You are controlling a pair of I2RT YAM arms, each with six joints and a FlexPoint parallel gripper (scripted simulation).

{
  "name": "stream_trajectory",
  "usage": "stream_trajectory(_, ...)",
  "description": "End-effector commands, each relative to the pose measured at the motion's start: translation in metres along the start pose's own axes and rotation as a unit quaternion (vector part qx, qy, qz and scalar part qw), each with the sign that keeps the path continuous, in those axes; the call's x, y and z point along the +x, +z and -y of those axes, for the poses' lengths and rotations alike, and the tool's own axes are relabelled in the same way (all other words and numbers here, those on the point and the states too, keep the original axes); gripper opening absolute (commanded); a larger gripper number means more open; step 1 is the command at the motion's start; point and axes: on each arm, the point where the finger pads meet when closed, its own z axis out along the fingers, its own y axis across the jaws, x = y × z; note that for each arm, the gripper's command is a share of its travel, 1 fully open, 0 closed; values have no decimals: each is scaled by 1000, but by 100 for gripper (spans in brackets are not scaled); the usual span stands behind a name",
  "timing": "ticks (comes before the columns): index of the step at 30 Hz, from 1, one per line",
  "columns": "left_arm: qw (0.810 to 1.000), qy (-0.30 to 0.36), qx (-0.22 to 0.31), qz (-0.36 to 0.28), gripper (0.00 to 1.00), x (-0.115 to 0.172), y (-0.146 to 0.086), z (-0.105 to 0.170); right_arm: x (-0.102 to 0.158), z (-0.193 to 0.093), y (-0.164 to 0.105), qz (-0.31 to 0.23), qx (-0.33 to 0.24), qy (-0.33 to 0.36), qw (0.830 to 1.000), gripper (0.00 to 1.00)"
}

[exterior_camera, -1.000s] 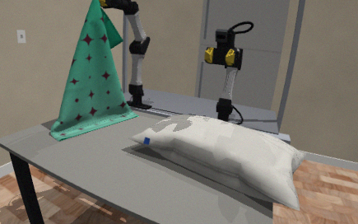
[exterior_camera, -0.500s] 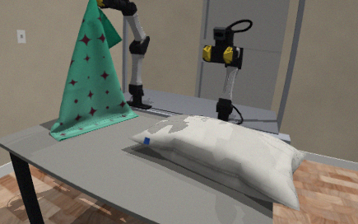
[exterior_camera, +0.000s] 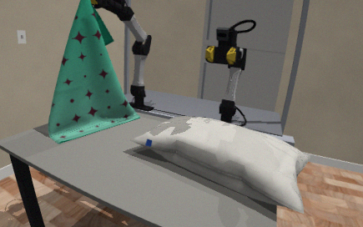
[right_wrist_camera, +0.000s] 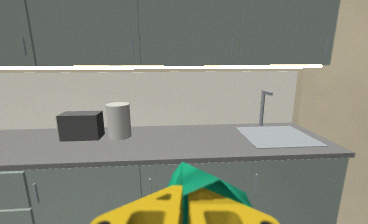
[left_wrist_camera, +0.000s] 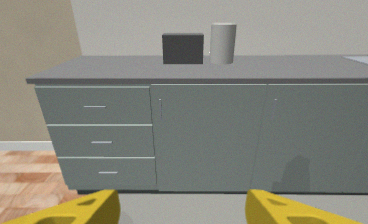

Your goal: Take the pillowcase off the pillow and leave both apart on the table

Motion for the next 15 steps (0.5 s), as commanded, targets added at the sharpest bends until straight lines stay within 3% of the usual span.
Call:
stream_trajectory(1,999,-2,8,32,60,-25,-6,4,-13,6,19,81,4,-3,997,0)
stream_trajectory(2,999,-2,8,32,60,-25,-6,4,-29,6,8,114,4,-5,993,0)
stream_trajectory(4,999,-2,8,32,60,-25,-6,4,-36,7,3,132,4,-6,991,0)
stream_trajectory(5,999,-2,8,32,60,-25,-6,4,-20,9,12,116,6,-6,993,0)
stream_trajectory(8,999,-2,8,32,60,-25,-6,4,-19,10,13,124,7,-6,992,0)
stream_trajectory(9,999,-2,8,32,60,-25,-6,4,4,13,33,115,11,-6,993,0)
stream_trajectory(12,999,-2,8,32,60,-25,-6,4,-25,16,12,197,16,-9,980,0)
stream_trajectory(15,999,-2,8,32,60,-25,-6,4,-8,17,22,175,15,-10,984,0)
